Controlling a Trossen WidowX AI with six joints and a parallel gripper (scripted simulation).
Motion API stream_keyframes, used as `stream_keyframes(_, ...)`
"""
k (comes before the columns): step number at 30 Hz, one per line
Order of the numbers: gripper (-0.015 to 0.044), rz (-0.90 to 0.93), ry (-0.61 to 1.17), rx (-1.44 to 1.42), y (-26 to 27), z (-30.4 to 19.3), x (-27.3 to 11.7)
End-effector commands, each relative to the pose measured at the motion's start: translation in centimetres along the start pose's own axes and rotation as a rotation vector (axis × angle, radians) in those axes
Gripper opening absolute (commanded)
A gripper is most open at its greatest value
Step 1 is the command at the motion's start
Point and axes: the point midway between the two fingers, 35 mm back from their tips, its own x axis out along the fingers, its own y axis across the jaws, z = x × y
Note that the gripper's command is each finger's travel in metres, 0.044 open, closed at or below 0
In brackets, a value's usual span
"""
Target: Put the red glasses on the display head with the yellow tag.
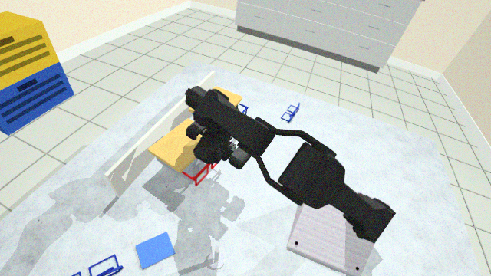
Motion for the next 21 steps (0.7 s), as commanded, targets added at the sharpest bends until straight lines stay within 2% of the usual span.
stream_keyframes(1, 0.0108, 0.0, 0.0, 0.0, 0.0, 0.0, 0.0)
stream_keyframes(6, 0.0108, 0.015, 0.001, 0.0, -0.1, 0.0, -0.6)
stream_keyframes(12, 0.0108, 0.079, 0.001, 0.002, -0.4, 0.1, -3.0)
stream_keyframes(21, 0.0108, 0.082, 0.001, 0.002, 1.2, 0.1, -3.7)
